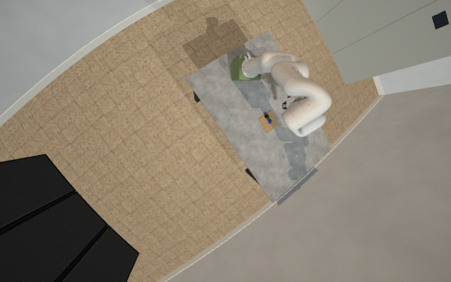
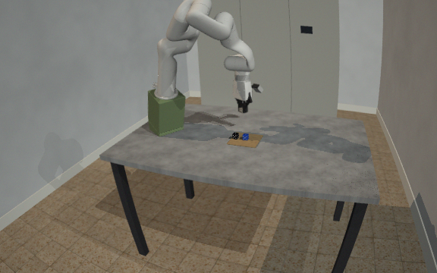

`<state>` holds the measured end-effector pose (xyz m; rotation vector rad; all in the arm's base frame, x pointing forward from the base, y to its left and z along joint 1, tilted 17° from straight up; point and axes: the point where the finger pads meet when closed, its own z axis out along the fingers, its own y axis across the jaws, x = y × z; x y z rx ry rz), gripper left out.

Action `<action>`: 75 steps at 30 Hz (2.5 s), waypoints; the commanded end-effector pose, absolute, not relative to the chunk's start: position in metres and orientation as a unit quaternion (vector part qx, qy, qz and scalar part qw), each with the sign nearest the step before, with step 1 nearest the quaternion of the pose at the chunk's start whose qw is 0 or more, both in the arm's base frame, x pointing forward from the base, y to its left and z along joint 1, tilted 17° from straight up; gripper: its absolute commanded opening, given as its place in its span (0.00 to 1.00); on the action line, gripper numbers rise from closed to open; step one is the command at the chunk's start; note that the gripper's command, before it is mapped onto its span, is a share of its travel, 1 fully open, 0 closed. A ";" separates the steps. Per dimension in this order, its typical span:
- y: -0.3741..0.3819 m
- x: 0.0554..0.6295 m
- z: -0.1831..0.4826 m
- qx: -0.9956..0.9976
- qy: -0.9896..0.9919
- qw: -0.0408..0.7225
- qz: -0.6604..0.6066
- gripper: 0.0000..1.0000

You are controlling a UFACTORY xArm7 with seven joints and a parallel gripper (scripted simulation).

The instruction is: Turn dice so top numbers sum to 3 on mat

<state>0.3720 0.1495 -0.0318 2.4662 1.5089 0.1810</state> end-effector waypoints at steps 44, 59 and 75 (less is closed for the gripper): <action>0.146 0.371 -0.035 0.819 0.463 -0.017 0.338 0.21; 0.144 0.369 -0.036 0.766 0.456 -0.079 0.445 0.21; 0.143 0.368 -0.036 0.715 0.446 -0.124 0.523 0.21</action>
